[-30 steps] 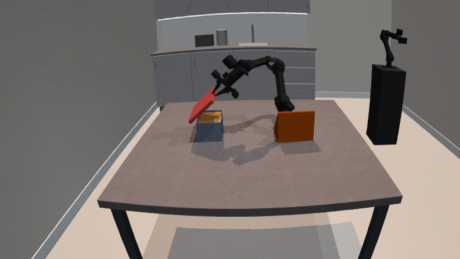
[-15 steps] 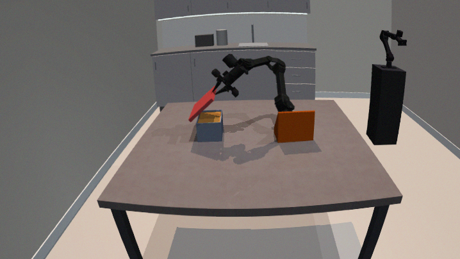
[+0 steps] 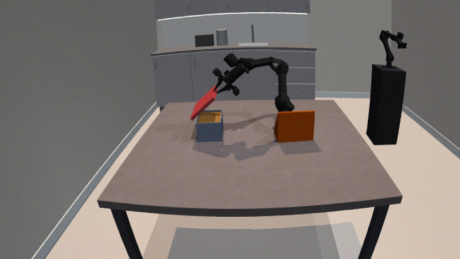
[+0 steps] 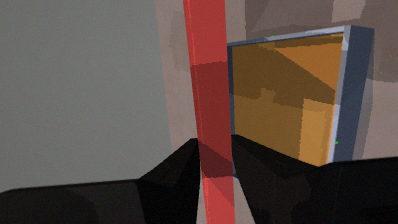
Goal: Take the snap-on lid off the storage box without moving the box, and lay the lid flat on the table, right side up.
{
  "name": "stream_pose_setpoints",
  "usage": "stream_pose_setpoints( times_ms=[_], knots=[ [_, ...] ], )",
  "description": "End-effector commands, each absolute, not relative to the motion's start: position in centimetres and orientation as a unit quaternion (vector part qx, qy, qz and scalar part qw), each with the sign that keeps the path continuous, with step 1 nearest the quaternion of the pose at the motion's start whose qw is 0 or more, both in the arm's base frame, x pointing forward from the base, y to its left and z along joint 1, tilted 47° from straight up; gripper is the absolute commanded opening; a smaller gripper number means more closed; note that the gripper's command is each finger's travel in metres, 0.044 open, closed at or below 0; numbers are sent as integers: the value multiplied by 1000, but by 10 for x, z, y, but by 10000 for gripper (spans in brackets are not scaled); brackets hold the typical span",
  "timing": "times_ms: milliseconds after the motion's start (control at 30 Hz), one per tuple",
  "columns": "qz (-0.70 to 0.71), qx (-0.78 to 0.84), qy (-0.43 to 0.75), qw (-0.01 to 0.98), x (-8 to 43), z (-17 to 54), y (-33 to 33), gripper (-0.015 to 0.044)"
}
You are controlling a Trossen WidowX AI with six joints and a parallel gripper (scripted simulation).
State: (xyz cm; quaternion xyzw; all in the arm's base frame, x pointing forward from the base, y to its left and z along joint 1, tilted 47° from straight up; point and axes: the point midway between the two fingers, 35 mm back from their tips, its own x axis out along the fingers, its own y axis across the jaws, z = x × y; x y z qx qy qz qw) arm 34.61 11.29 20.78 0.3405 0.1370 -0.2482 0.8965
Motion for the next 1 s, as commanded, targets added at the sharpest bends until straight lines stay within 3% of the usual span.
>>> stream_pose_setpoints(
  times_ms=[0,967],
  knots=[
    [-242,345,136,897,346,217,110,0],
    [-242,344,136,897,343,258,69,0]
  ],
)
